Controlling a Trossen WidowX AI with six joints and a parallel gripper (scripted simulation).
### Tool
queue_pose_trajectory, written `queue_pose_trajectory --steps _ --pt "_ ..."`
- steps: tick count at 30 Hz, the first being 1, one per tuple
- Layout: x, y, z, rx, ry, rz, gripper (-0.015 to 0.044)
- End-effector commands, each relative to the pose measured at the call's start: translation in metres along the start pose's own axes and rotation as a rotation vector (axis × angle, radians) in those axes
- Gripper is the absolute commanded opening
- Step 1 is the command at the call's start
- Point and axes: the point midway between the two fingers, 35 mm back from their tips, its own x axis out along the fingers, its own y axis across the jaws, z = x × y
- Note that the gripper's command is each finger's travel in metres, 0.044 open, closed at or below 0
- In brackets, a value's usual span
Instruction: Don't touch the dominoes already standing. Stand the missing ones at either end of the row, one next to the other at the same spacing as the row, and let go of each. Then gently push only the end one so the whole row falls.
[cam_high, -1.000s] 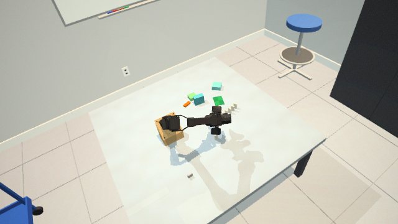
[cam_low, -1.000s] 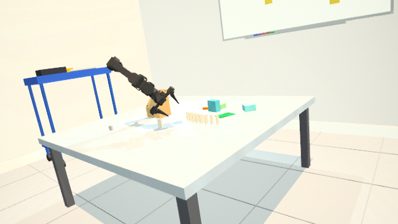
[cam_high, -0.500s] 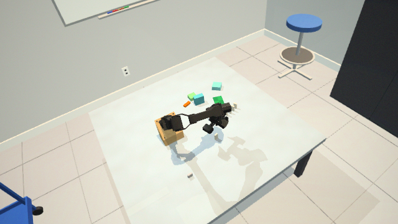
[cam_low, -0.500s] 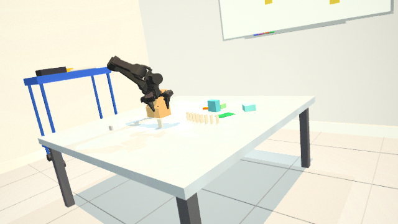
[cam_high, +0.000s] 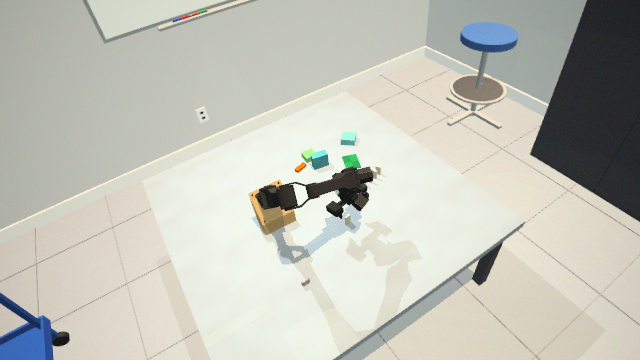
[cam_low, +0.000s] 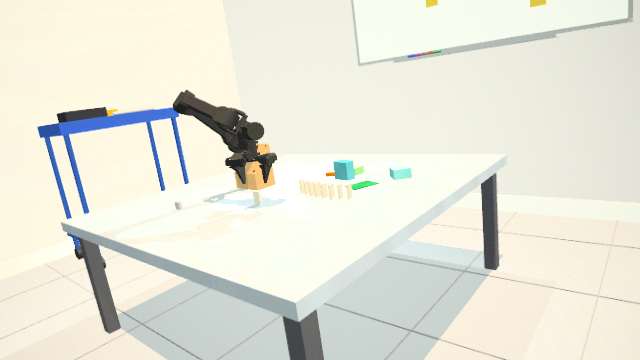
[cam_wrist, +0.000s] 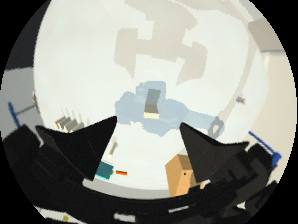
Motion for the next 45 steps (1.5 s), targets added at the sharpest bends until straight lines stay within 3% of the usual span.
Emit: queue_pose_trajectory --steps 1,19,32,41,45 --pt "0.033 -0.003 -0.004 -0.014 0.006 -0.017 0.0440" --pt "0.053 -0.005 -0.004 -0.014 0.003 -0.018 0.0440" --pt "0.053 -0.005 -0.004 -0.014 0.003 -0.018 0.0107" --pt "0.053 -0.005 -0.004 -0.014 0.003 -0.018 0.0107" --pt "0.028 0.006 0.005 -0.062 -0.014 0.011 0.0107"
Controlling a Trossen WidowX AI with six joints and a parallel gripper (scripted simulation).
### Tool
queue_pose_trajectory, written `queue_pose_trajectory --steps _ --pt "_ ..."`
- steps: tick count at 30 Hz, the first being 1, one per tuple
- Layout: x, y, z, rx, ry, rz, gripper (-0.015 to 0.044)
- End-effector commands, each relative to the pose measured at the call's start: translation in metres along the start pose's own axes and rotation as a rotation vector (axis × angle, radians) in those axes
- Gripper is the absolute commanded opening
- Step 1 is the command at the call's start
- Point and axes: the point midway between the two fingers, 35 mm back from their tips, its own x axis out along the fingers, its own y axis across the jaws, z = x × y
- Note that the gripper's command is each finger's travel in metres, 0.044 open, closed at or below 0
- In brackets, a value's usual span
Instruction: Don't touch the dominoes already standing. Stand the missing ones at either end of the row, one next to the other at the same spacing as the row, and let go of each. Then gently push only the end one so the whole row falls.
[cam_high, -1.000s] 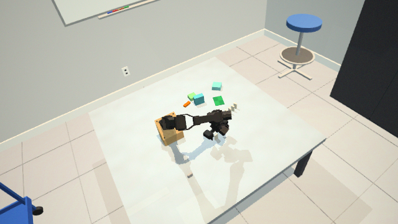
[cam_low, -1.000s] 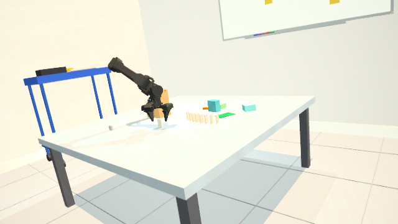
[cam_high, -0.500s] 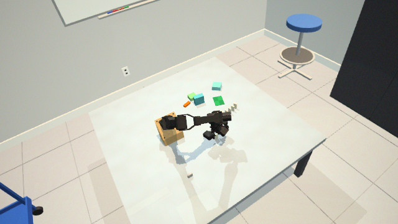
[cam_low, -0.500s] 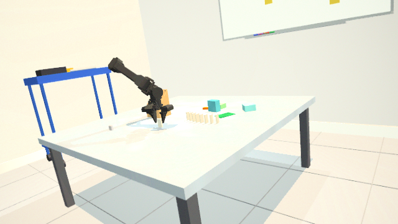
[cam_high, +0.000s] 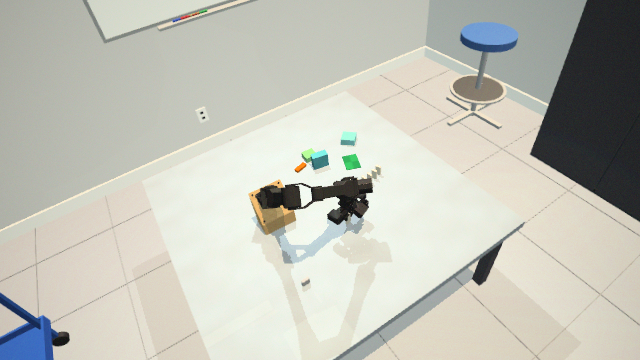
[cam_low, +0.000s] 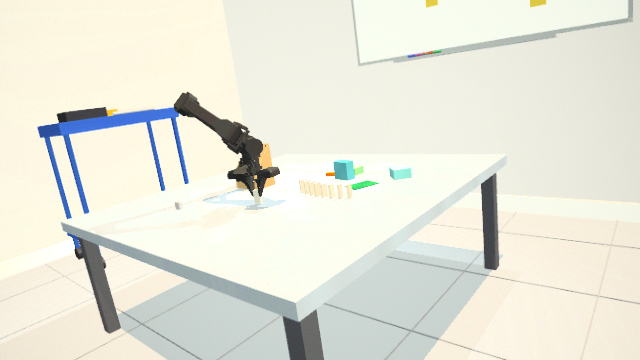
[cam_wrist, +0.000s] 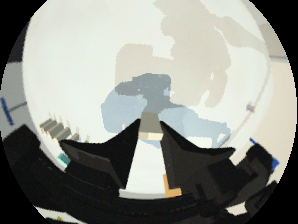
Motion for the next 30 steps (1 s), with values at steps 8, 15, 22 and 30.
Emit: queue_pose_trajectory --steps 8,15,22,30 --pt "-0.096 0.007 -0.001 0.020 0.014 0.007 0.0107" --pt "-0.130 -0.002 -0.001 0.034 0.007 -0.004 0.0107" --pt "-0.130 0.011 -0.014 -0.074 0.003 0.005 0.0107" --pt "-0.132 0.066 -0.112 -0.691 0.019 0.019 0.0107"
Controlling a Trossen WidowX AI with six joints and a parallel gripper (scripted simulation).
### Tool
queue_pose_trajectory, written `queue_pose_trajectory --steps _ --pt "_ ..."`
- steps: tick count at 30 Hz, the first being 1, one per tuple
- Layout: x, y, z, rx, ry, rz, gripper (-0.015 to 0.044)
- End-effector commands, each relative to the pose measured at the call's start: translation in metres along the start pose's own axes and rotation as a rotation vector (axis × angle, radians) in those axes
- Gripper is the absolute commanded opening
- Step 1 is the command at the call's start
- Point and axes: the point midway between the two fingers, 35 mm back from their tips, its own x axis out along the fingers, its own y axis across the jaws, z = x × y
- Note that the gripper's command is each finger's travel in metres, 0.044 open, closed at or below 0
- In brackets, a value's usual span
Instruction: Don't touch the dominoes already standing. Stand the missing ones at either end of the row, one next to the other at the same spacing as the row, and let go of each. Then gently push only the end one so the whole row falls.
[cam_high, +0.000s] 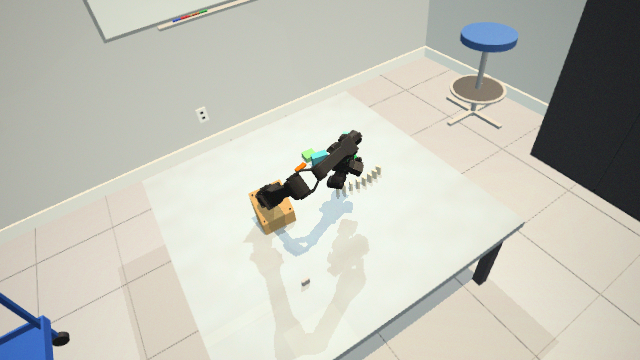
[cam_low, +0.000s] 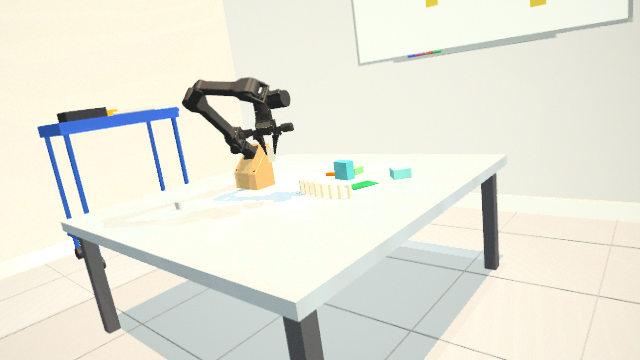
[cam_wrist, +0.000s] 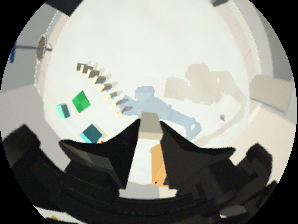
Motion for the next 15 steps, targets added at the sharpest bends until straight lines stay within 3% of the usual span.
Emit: queue_pose_trajectory --steps 1,5,15 --pt "0.003 0.048 -0.051 -0.371 0.018 -0.010 0.0107" --pt "0.004 0.072 -0.086 -0.605 0.020 -0.020 0.0107" --pt "0.008 0.073 -0.086 -0.608 0.020 -0.019 0.0107"
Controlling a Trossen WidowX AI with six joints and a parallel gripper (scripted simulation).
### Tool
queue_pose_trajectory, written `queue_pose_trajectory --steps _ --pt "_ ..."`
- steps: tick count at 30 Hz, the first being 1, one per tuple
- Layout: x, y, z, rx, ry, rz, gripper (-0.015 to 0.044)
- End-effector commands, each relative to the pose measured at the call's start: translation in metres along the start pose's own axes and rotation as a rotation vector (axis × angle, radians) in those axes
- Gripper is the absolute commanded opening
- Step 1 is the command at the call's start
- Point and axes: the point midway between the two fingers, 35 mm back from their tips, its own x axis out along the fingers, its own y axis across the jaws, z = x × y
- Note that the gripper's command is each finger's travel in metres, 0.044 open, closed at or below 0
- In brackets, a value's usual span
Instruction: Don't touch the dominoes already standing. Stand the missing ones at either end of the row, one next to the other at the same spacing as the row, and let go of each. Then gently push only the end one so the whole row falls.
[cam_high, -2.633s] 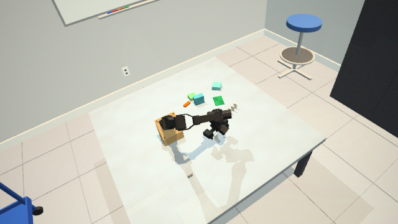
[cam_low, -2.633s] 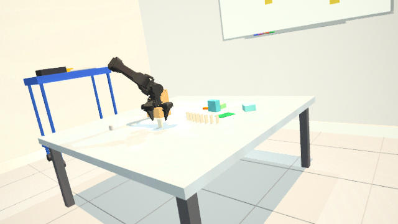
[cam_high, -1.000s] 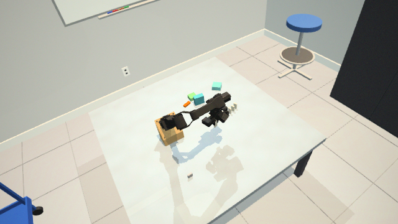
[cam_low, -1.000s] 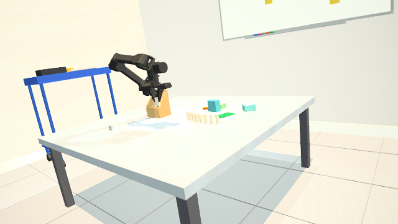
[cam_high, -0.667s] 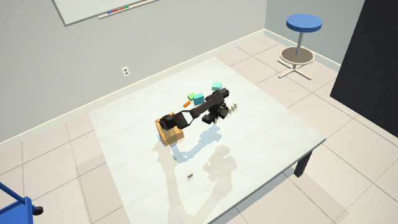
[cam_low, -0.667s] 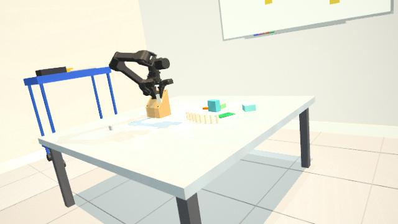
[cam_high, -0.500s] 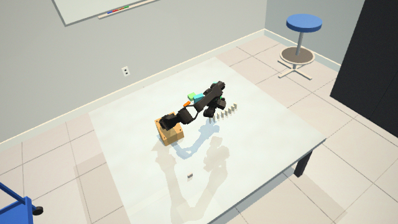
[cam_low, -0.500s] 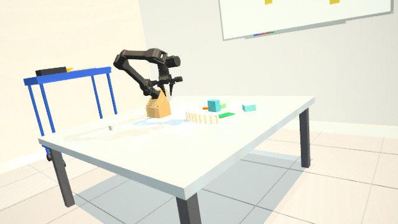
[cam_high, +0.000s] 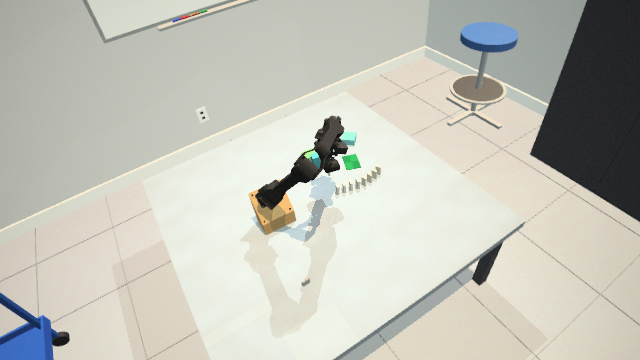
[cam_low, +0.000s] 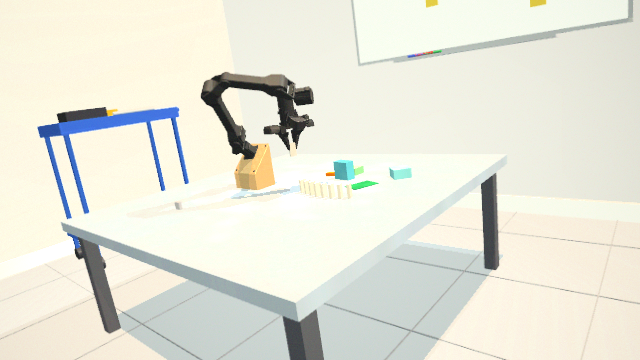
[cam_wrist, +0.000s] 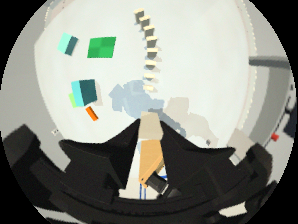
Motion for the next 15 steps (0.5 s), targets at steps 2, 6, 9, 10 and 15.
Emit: queue_pose_trajectory --steps 2,6,9,10,15 --pt "0.016 0.006 0.000 -0.019 0.006 0.002 0.0107" --pt "0.040 0.008 0.003 -0.019 0.006 0.007 0.0107" --pt "0.058 0.009 0.004 -0.019 0.006 0.008 0.0107" --pt "0.064 0.009 0.004 -0.019 0.005 0.009 0.0107" --pt "0.093 0.008 0.003 -0.019 0.004 0.006 0.0107"
